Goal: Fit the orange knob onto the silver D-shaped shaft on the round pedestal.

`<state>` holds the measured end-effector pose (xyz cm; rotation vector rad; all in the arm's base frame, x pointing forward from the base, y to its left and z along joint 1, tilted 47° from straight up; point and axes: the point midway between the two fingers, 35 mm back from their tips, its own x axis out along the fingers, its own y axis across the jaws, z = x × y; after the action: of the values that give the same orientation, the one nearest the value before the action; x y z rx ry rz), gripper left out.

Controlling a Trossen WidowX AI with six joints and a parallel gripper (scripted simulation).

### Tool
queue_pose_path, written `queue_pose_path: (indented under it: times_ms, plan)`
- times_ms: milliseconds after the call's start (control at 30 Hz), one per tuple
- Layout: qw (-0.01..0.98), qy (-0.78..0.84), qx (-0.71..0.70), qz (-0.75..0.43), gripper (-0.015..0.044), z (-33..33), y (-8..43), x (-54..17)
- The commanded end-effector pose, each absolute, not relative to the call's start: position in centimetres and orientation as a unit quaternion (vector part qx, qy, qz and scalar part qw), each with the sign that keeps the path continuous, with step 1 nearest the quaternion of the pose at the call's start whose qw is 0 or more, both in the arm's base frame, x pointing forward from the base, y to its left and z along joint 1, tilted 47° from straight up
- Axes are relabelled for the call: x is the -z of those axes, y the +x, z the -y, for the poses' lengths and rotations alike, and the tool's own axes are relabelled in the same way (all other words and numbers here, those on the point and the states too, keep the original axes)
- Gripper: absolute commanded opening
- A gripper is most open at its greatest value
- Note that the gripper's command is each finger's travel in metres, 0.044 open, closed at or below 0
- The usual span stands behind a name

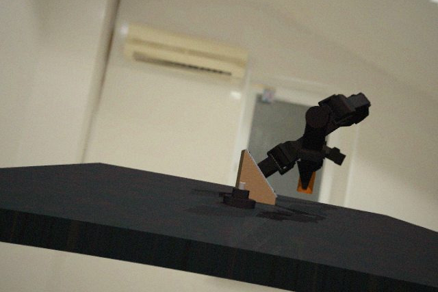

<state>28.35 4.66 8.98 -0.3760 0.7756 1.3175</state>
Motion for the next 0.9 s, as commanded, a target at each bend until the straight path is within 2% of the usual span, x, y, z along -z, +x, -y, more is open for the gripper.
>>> queue_pose_path:
  times_ms: [0,567,867]
  plan:
    - [0.705,-0.165,-0.595,-0.349,0.0000,-6.0,28.6,-7.6]
    - [0.701,-0.159,-0.603,-0.346,0.0000,-9.2,28.6,-4.8]
    - [0.699,-0.161,-0.605,-0.347,0.0236,-9.1,28.6,-4.8]
